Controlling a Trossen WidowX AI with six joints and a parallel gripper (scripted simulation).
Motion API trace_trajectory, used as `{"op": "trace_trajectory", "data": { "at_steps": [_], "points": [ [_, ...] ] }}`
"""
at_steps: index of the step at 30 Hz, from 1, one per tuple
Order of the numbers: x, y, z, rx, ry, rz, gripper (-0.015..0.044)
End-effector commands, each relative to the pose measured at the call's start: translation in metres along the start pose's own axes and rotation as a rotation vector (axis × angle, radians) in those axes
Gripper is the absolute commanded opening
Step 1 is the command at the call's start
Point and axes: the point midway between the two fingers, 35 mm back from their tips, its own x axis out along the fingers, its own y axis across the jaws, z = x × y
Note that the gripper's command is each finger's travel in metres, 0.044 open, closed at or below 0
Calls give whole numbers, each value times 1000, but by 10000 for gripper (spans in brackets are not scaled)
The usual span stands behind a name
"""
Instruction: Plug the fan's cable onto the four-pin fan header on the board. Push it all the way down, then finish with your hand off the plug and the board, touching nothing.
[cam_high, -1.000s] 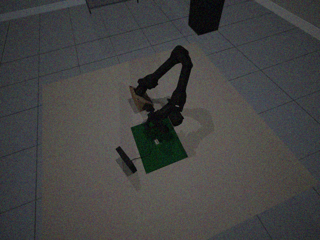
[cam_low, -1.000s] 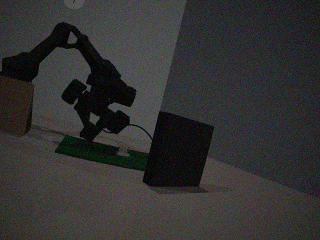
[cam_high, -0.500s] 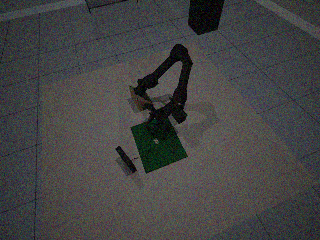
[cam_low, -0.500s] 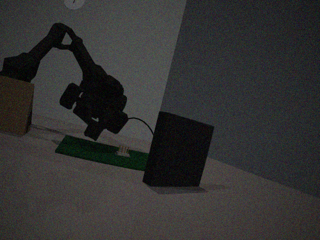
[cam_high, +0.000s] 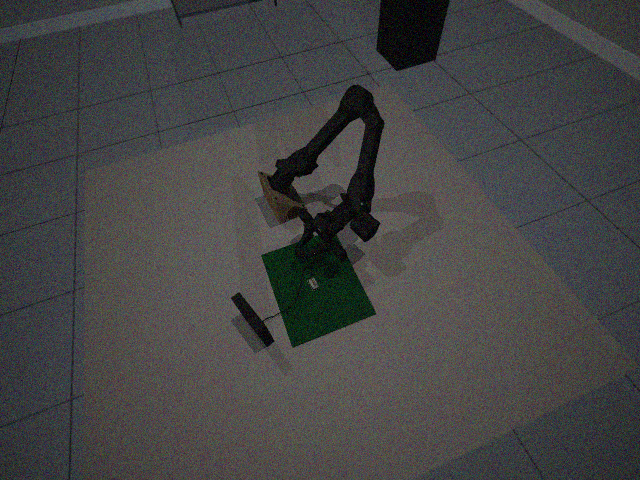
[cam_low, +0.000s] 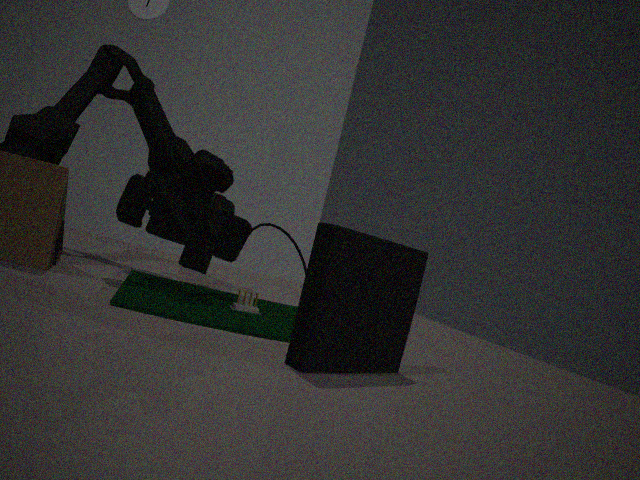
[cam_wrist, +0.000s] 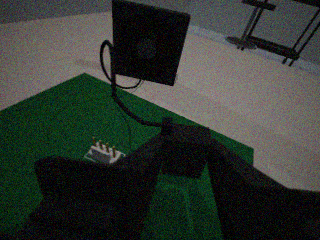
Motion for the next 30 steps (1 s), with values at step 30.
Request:
{"op": "trace_trajectory", "data": {
  "at_steps": [30],
  "points": [
    [-16, 4, 10, 87, -125, 112, 0]
  ]
}}
